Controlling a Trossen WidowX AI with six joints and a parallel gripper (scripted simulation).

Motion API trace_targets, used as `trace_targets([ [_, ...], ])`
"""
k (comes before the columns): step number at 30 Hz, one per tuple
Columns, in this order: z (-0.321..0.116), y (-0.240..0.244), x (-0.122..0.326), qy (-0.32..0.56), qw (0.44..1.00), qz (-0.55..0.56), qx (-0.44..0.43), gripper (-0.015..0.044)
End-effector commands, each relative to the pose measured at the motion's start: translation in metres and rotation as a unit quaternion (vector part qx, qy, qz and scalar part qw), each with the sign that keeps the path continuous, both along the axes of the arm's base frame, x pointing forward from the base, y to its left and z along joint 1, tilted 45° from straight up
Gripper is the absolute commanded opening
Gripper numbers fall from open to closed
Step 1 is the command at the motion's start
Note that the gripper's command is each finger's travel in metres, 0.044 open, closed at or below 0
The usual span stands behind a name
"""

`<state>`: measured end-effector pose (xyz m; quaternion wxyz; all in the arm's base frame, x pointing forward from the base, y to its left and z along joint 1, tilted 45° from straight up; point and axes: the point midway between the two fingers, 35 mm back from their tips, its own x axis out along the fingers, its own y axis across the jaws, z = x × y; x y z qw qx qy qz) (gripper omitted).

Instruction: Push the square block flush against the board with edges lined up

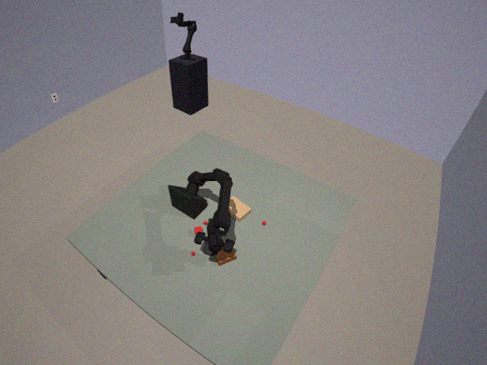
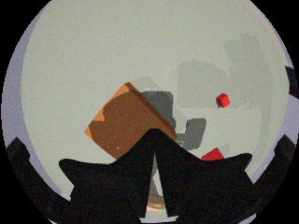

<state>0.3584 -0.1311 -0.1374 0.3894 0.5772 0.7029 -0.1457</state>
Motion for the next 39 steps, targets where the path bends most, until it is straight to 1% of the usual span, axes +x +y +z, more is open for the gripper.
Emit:
trace_targets([
  [1,-0.006,-0.007,0.005,0.053,0.997,-0.055,-0.005,0.0],
  [9,-0.018,-0.016,0.012,0.149,0.977,-0.153,-0.01,0.0],
  [17,-0.03,-0.023,0.018,0.241,0.938,-0.247,-0.014,0.0],
  [24,-0.032,-0.021,0.019,0.242,0.938,-0.249,-0.014,0.0],
  [29,-0.073,0.011,0.02,0.278,0.917,-0.285,-0.014,0.0],
  [39,-0.073,0.015,0.022,0.279,0.916,-0.287,-0.014,0.0],
])
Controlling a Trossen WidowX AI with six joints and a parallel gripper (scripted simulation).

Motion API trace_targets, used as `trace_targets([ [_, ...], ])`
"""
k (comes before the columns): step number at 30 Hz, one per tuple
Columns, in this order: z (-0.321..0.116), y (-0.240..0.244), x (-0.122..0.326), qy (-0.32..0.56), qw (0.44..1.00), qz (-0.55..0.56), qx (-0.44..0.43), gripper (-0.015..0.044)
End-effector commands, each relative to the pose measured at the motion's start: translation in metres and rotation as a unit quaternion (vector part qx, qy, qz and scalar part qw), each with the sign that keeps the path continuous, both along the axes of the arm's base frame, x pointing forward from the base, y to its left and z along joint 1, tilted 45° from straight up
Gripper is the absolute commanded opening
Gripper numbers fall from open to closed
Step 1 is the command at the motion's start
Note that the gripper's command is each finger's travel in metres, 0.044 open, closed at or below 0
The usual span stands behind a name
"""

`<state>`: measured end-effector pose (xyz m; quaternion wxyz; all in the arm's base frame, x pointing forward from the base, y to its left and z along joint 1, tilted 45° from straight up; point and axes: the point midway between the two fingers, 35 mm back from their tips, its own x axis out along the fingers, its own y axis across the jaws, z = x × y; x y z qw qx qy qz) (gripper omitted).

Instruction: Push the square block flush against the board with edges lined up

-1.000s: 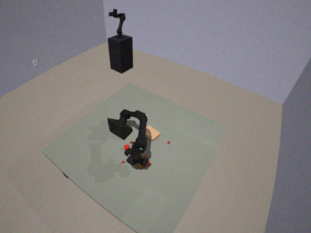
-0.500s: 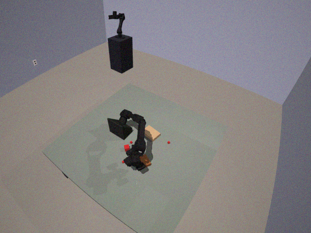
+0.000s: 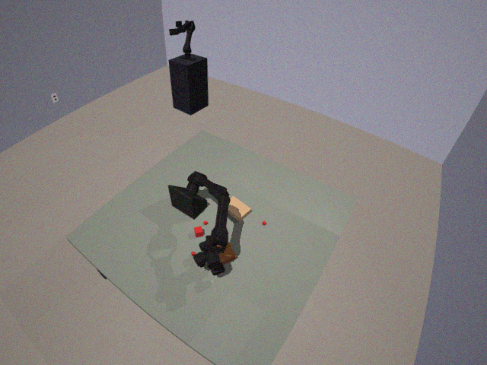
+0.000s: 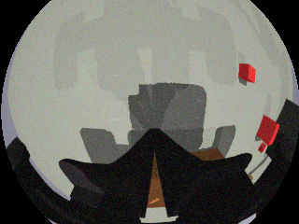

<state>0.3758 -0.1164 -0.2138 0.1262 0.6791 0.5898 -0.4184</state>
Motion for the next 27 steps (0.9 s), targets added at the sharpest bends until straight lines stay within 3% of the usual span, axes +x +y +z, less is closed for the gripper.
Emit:
trace_targets([
  [1,0.005,0.001,0.005,-0.004,1.0,-0.006,-0.001,0.0],
  [27,0.027,0.025,0.022,-0.004,1.0,-0.006,0.0,0.0],
])
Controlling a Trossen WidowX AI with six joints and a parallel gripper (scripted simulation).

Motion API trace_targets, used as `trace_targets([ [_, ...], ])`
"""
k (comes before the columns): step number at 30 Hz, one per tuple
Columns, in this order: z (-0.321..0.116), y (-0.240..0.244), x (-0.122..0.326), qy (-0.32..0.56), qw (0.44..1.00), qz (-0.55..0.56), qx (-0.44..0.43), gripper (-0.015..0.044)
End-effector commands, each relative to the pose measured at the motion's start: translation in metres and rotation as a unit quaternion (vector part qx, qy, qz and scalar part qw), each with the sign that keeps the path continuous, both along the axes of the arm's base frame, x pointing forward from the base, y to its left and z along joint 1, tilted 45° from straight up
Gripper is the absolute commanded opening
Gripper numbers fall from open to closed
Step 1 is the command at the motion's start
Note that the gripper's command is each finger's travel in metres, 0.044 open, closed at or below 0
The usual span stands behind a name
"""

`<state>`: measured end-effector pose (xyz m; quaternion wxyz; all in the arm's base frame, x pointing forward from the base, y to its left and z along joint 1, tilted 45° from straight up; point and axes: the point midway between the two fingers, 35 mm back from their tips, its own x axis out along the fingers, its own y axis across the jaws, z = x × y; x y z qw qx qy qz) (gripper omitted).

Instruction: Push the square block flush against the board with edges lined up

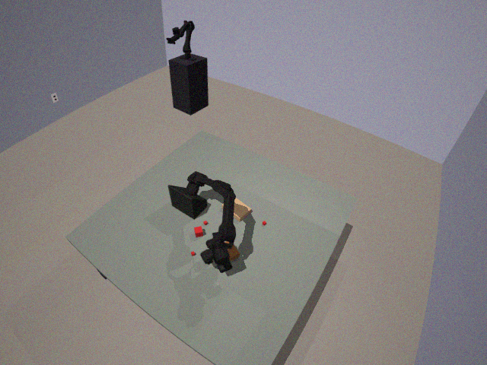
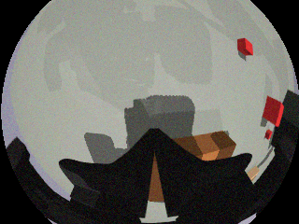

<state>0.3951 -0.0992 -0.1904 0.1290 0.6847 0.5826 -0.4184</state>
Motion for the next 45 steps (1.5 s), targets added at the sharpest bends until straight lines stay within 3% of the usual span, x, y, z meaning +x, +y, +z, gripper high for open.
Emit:
trace_targets([
  [1,0.004,0.008,0.003,0.001,1.0,0.001,0.004,0.0],
  [33,0.033,0.039,0.02,0.001,1.0,0.001,0.005,0.0],
  [45,0.023,0.029,0.015,0.001,1.0,0.001,0.005,0.0],
])
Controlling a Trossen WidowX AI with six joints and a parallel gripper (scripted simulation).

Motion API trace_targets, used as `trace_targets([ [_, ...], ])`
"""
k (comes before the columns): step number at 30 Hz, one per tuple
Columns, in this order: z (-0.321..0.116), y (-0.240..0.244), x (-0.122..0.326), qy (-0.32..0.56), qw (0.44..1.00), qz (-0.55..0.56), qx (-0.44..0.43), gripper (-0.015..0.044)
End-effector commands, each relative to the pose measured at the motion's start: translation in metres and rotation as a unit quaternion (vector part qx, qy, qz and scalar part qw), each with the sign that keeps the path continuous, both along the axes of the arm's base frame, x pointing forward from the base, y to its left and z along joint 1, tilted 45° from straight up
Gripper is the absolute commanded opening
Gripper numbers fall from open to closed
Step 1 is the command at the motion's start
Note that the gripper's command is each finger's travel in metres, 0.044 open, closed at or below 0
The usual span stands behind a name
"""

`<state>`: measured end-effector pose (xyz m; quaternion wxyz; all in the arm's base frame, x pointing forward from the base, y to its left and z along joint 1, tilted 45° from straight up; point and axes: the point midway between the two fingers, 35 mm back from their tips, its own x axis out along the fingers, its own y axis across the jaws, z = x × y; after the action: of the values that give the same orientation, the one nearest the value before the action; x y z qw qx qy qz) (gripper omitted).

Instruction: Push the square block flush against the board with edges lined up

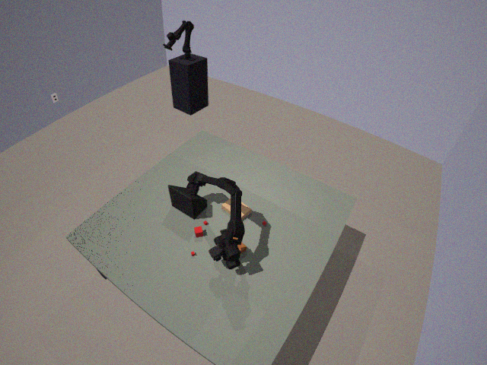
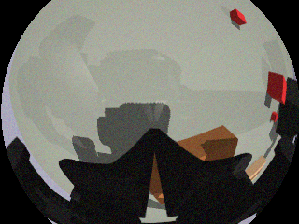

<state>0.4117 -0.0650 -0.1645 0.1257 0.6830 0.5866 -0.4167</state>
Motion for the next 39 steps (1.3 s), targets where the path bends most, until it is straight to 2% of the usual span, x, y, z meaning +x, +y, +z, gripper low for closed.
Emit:
trace_targets([
  [1,-0.004,-0.007,-0.002,-0.001,1.0,-0.001,0.0,0.0],
  [25,-0.028,-0.031,-0.017,-0.002,1.0,-0.001,0.0,0.0],
  [30,0.013,-0.064,-0.014,-0.001,1.0,-0.001,-0.001,0.0],
  [39,0.018,-0.064,-0.012,-0.019,1.0,0.017,-0.001,0.0],
])
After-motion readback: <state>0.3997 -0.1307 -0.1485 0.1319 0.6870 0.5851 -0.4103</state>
